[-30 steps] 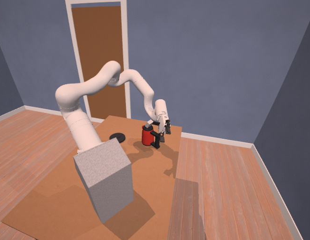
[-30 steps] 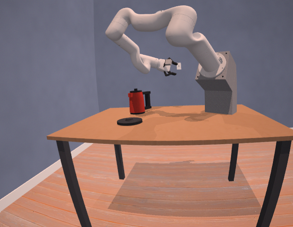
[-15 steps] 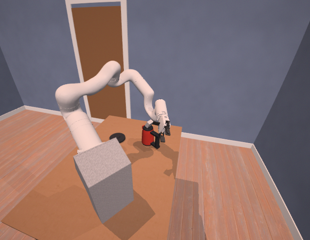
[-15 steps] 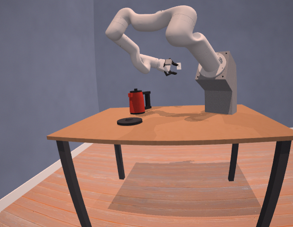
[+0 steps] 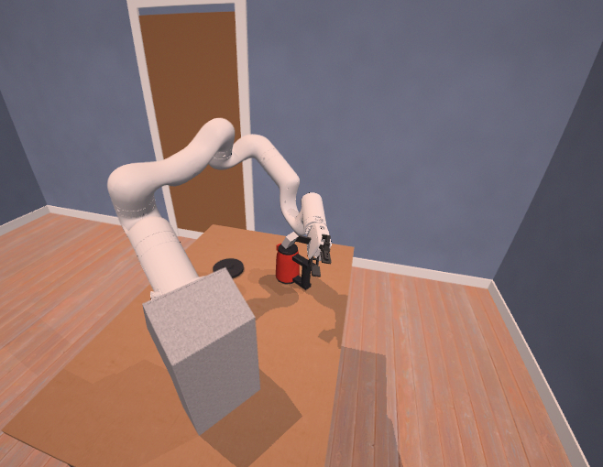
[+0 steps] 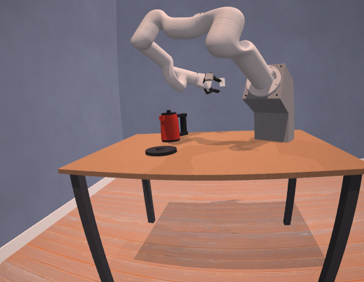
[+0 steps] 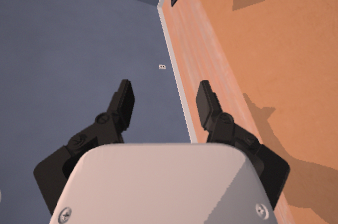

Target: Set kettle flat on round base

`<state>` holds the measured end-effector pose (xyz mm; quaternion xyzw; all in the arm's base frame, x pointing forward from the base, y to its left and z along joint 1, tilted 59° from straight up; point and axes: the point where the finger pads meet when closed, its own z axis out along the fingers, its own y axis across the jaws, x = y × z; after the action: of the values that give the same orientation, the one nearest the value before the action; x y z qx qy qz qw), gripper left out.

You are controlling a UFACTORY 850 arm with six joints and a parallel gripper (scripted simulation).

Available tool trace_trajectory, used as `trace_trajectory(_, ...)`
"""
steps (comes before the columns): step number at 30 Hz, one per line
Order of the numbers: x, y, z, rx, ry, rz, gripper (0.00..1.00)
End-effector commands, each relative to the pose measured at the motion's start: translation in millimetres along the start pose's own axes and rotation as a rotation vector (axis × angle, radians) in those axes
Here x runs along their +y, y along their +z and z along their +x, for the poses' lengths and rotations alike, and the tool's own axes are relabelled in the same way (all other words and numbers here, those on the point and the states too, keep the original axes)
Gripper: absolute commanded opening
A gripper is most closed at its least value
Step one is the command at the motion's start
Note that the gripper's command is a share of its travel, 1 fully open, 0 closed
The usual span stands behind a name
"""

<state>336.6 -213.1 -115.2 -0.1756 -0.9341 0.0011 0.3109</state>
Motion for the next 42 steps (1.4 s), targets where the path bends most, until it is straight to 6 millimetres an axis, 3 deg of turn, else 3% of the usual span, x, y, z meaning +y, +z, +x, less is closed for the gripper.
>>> trace_trajectory(1, 0, -1, 1, 0.001, -0.008, -0.005, 0.81)
trace_trajectory(42, 19, -19, 19, 0.026, -0.255, -0.147, 0.81)
